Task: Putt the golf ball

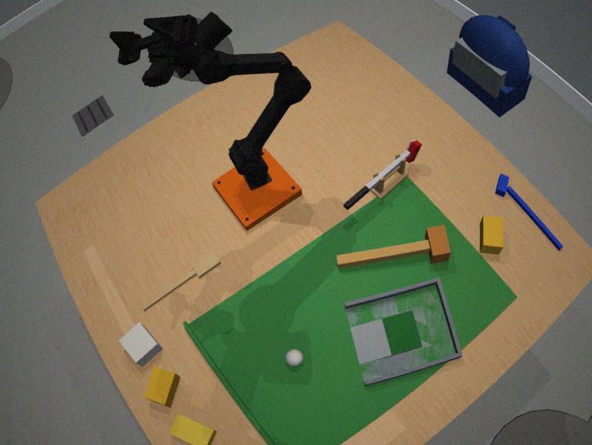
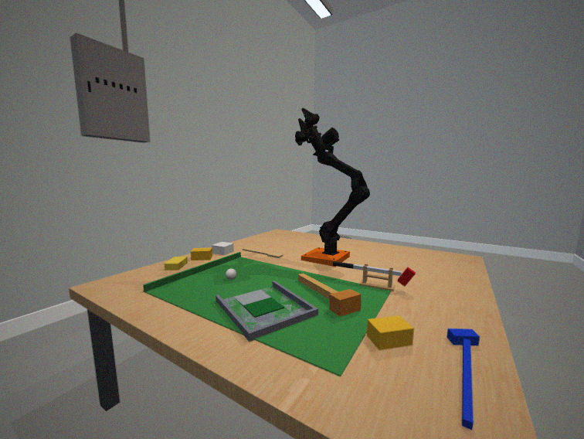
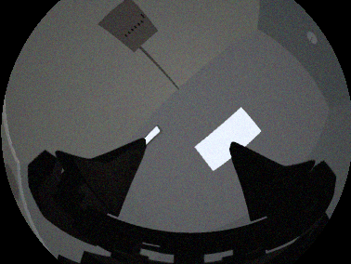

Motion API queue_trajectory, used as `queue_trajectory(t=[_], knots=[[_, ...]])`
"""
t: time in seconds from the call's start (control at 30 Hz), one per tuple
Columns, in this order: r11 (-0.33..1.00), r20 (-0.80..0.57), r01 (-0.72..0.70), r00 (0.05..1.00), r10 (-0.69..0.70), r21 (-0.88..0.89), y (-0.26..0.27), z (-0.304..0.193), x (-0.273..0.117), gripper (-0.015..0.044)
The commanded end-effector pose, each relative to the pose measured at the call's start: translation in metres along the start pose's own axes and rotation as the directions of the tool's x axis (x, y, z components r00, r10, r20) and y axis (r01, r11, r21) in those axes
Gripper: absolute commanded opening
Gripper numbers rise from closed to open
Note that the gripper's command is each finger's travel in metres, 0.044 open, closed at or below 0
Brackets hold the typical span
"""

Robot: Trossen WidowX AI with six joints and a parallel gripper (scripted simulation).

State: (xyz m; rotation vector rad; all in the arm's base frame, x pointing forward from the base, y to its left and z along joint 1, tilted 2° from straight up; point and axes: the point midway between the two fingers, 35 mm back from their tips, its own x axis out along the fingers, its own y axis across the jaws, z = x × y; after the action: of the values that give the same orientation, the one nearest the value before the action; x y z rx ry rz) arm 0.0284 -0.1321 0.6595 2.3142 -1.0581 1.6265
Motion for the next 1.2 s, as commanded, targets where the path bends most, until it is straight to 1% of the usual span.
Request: queue_trajectory(t=[0.0, 0.17, 0.27, 0.4, 0.53, 0.7, 0.83, 1.0, 1.17], knots=[[0.969, 0.188, -0.095, 0.981, 0.052, 0.227, 0.026, 0.061, 0.005, 0.0440], [0.877, 0.403, -0.237, 0.913, 0.055, 0.417, 0.034, 0.135, -0.001, 0.0440], [0.790, 0.491, -0.324, 0.870, 0.033, 0.520, 0.029, 0.170, -0.010, 0.0440], [0.684, 0.649, -0.464, 0.760, -0.019, 0.563, 0.014, 0.229, -0.030, 0.0440], [0.583, 0.780, -0.601, 0.618, -0.094, 0.547, -0.011, 0.281, -0.061, 0.0440], [0.473, 0.891, -0.756, 0.402, -0.210, 0.453, -0.053, 0.333, -0.111, 0.0440], [0.419, 0.931, -0.849, 0.206, -0.300, 0.323, -0.091, 0.361, -0.160, 0.0440], [0.418, 0.923, -0.899, -0.044, -0.381, 0.129, -0.137, 0.381, -0.228, 0.0440], [0.465, 0.857, -0.882, -0.295, -0.421, -0.076, -0.178, 0.382, -0.302, 0.0440]])
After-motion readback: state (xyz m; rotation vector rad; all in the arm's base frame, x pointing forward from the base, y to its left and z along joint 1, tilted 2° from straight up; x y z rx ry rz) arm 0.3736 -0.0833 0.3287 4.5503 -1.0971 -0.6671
